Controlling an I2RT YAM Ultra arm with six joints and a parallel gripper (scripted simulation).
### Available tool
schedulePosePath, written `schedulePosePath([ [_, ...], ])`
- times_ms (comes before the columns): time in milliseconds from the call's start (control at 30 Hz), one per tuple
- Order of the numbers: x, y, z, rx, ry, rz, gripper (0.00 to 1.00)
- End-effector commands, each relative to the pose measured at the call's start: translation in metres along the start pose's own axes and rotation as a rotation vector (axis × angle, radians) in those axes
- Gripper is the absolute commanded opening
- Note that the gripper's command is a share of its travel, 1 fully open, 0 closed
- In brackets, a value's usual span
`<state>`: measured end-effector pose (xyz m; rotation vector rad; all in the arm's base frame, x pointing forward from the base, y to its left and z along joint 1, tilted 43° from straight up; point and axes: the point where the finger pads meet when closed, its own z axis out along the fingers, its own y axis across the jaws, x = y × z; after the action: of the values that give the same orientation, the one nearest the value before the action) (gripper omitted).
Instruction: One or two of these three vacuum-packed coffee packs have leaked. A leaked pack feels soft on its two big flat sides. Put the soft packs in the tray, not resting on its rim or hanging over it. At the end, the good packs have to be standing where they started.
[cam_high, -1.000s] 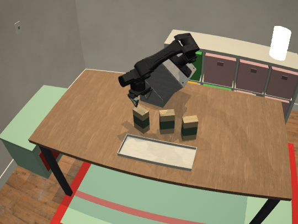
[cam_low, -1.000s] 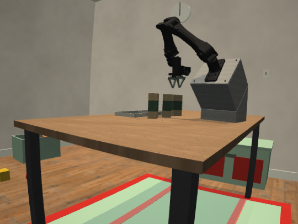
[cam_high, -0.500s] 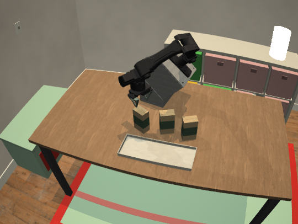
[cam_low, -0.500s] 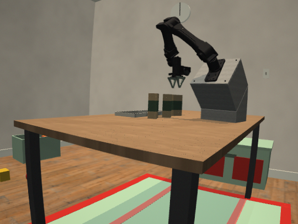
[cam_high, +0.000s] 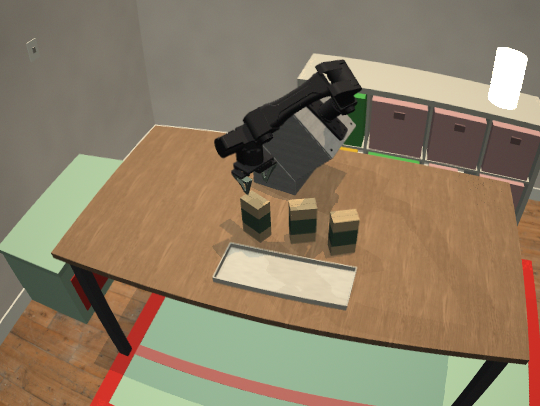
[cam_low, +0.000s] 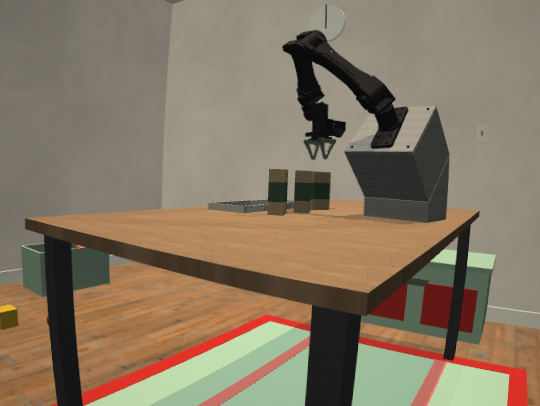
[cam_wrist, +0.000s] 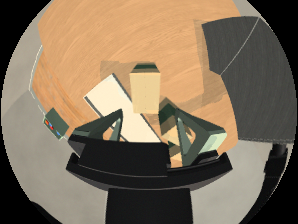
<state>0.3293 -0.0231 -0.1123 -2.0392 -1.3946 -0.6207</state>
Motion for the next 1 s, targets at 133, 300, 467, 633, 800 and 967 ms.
schedulePosePath([
  [133,-0.001,0.017,-0.021,-0.062,-0.015,-0.011,0.77],
  [300,-0.001,0.017,-0.021,-0.062,-0.015,-0.011,0.77],
  [467,-0.001,0.017,-0.021,-0.062,-0.015,-0.011,0.77],
  [633,-0.002,0.02,-0.02,-0.072,-0.017,-0.017,0.77],
  [800,-0.009,0.003,0.005,-0.016,-0.008,0.019,0.77],
  [967,-0.006,-0.001,0.032,-0.003,0.001,0.018,0.77],
])
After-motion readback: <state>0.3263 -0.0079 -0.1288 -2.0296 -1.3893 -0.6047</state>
